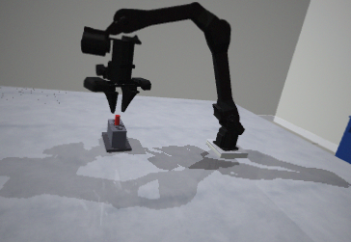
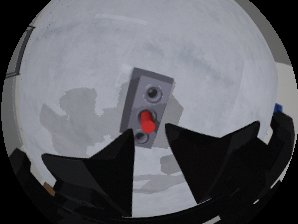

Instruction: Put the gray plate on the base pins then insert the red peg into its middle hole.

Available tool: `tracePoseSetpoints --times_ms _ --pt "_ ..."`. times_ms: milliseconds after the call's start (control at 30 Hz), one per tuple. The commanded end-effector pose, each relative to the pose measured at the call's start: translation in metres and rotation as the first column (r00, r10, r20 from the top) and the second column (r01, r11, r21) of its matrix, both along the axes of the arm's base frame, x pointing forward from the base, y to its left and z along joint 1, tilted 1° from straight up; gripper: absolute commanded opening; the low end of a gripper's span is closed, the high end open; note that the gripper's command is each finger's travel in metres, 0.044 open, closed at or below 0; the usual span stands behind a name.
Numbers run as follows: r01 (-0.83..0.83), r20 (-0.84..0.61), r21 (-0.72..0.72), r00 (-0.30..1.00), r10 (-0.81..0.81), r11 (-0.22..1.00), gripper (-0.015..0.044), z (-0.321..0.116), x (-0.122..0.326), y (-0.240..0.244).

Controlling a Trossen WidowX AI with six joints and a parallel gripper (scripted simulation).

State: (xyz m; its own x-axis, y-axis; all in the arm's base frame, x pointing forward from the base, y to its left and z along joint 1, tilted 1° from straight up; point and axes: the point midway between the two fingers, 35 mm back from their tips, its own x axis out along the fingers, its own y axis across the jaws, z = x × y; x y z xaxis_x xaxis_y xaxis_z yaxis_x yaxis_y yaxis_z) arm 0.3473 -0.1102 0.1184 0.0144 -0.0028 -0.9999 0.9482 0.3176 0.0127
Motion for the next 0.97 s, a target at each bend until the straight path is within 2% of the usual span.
tracePoseSetpoints --times_ms 0,933 --pt "0.002 -0.004 -0.001 1.0 -0.002 1.0 0.015 0.001 0.0 0.0" --pt "0.004 -0.006 -0.003 1.0 -0.004 1.0 0.015 0.021 0.002 0.003"
